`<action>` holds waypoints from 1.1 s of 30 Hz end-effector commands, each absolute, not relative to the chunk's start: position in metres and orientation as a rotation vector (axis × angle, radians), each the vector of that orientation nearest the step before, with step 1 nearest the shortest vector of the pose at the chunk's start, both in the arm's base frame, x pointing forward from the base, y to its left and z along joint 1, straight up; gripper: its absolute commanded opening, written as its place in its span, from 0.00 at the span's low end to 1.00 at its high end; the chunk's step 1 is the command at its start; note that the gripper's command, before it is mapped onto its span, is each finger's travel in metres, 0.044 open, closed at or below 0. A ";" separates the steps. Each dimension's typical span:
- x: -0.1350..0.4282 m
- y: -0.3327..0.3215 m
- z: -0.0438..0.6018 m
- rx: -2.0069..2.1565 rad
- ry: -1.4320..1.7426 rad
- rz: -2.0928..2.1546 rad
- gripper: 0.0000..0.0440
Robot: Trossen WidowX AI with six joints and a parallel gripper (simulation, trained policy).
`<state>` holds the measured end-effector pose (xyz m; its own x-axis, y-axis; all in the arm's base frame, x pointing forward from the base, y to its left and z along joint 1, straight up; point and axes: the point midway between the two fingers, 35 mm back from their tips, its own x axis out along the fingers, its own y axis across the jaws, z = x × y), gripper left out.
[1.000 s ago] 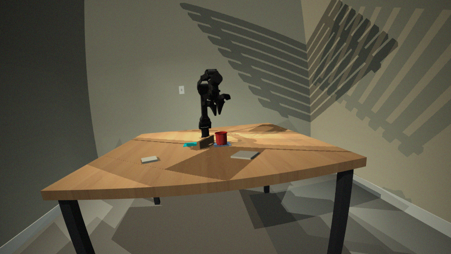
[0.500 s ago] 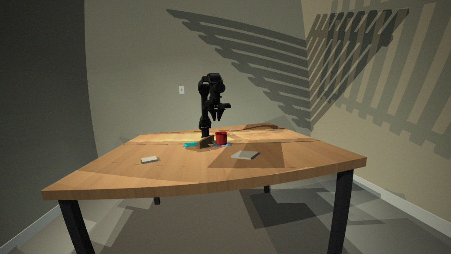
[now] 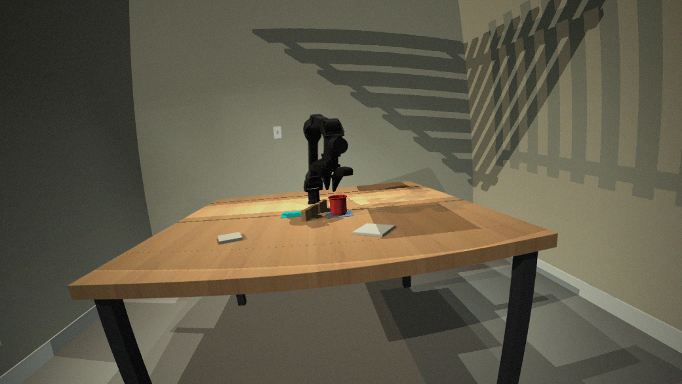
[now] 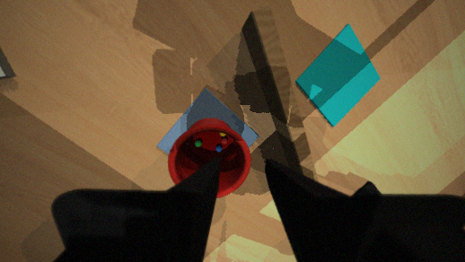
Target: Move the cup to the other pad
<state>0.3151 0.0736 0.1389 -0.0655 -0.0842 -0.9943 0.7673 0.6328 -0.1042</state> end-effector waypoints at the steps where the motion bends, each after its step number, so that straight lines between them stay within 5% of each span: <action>1: 0.314 0.073 0.126 0.590 1.491 -0.801 0.40; 18: 0.306 0.071 0.066 0.512 1.554 -0.792 0.40; 25: 0.304 0.068 0.054 0.467 1.565 -0.750 0.04; 33: 0.305 0.064 0.065 0.474 1.543 -0.741 0.00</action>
